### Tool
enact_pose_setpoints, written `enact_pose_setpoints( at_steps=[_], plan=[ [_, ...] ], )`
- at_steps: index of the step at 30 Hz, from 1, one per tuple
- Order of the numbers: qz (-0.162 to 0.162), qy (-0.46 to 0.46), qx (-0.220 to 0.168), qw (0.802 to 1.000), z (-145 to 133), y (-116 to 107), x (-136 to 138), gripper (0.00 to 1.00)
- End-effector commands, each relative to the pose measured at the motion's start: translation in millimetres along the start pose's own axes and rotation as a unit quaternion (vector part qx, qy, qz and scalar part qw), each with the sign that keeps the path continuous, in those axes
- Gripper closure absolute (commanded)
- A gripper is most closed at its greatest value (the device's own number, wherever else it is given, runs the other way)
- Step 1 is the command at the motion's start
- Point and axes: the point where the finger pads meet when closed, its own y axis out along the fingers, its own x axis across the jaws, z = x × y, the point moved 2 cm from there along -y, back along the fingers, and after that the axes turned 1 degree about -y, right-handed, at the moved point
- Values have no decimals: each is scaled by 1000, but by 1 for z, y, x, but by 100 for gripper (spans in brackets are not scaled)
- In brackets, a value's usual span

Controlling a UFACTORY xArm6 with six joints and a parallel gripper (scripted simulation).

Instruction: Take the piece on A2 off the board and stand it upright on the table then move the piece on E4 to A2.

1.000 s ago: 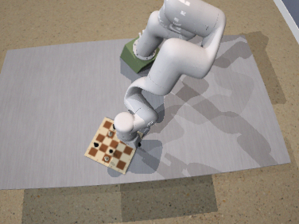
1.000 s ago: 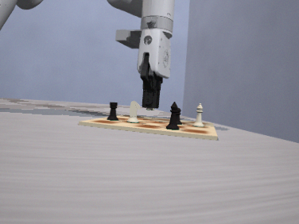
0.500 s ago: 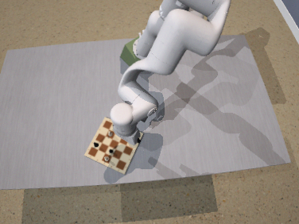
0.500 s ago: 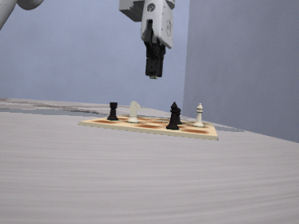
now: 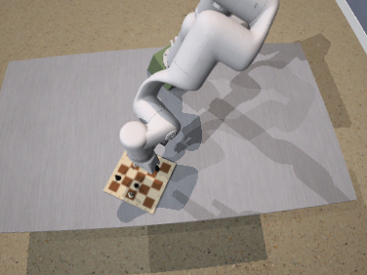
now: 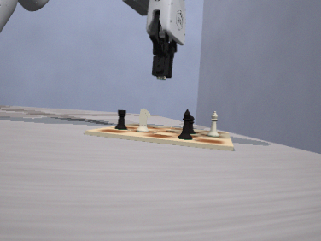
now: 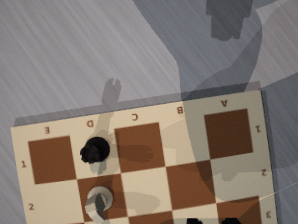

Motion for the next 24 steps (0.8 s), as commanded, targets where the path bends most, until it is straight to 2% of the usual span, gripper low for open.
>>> enact_pose_setpoints(
  at_steps=[1, 3, 4, 6, 7, 10, 11, 13, 14, 17, 24],
  plan=[
    [0, 14, 0, 1000, -14, 2, -44, 100],
    [0, 14, 0, 1000, -14, 2, -44, 100],
    [0, 27, 0, 1000, -19, 3, -81, 100],
    [0, 27, 0, 1000, -19, 3, -81, 100],
    [-1, 39, 0, 999, -21, 4, -112, 100],
    [-1, 39, 0, 999, -21, 4, -116, 100],
    [-3, 49, -1, 999, -21, 4, -143, 100],
    [-3, 49, -1, 999, -21, 4, -143, 100],
    [-5, 56, -2, 998, -20, 5, -162, 100],
    [-6, 59, -2, 998, -19, 5, -172, 100],
    [-6, 59, -2, 998, -19, 5, -172, 100]
  ],
)
